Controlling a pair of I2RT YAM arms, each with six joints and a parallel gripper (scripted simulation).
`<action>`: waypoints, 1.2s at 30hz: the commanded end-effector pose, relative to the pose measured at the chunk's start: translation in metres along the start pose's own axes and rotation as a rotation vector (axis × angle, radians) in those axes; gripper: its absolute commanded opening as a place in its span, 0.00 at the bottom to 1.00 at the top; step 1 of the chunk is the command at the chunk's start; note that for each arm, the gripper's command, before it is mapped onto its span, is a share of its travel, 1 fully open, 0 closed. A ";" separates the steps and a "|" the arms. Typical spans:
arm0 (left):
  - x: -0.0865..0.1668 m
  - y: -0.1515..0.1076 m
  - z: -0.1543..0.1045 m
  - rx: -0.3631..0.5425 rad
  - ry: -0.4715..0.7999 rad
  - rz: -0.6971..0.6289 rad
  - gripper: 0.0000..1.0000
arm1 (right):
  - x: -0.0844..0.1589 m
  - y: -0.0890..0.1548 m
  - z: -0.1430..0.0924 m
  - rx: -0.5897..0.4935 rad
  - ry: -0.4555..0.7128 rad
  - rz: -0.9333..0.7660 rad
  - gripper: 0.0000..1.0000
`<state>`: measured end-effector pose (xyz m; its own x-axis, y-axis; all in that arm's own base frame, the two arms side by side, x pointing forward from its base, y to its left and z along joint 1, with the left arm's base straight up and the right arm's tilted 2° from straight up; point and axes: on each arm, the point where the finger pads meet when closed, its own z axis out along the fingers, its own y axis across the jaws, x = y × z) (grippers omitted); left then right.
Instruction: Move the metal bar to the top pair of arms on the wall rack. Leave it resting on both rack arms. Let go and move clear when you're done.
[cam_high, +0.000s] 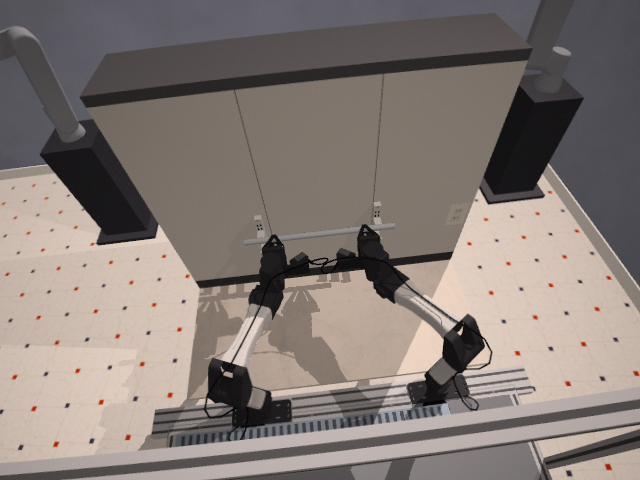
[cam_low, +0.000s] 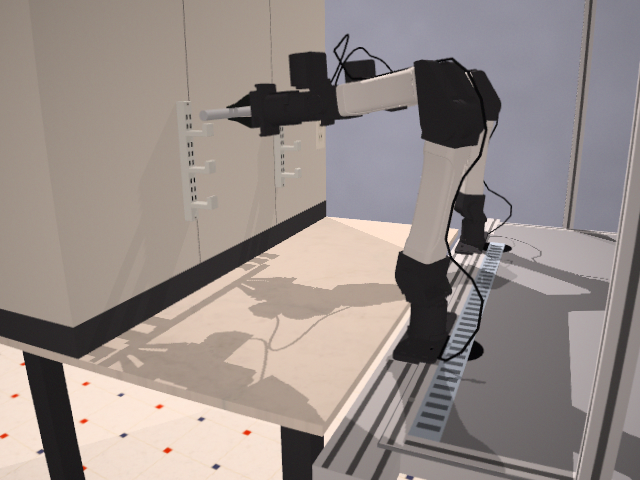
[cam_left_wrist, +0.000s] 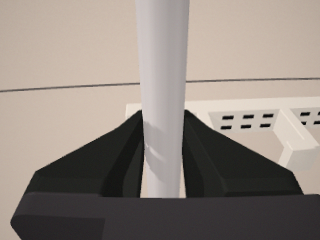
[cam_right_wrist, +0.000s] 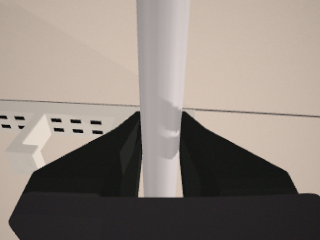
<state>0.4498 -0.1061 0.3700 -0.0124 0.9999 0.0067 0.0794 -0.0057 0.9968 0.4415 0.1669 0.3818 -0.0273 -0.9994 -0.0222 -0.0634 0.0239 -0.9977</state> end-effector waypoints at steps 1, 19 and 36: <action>0.003 0.033 0.000 -0.095 0.000 -0.014 0.00 | 0.003 -0.023 0.002 0.060 0.000 0.006 0.00; 0.003 0.035 0.012 -0.095 0.000 -0.014 0.00 | 0.003 -0.025 0.015 0.060 0.000 0.006 0.00; 0.003 0.037 0.025 -0.095 0.000 -0.014 0.00 | 0.004 -0.027 0.028 0.060 0.000 0.006 0.00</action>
<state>0.4751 -0.1059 0.3701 -0.0162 0.9999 0.0054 0.0820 -0.0040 0.9966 0.4675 0.1663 0.3821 -0.0282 -0.9993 -0.0239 -0.0644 0.0257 -0.9976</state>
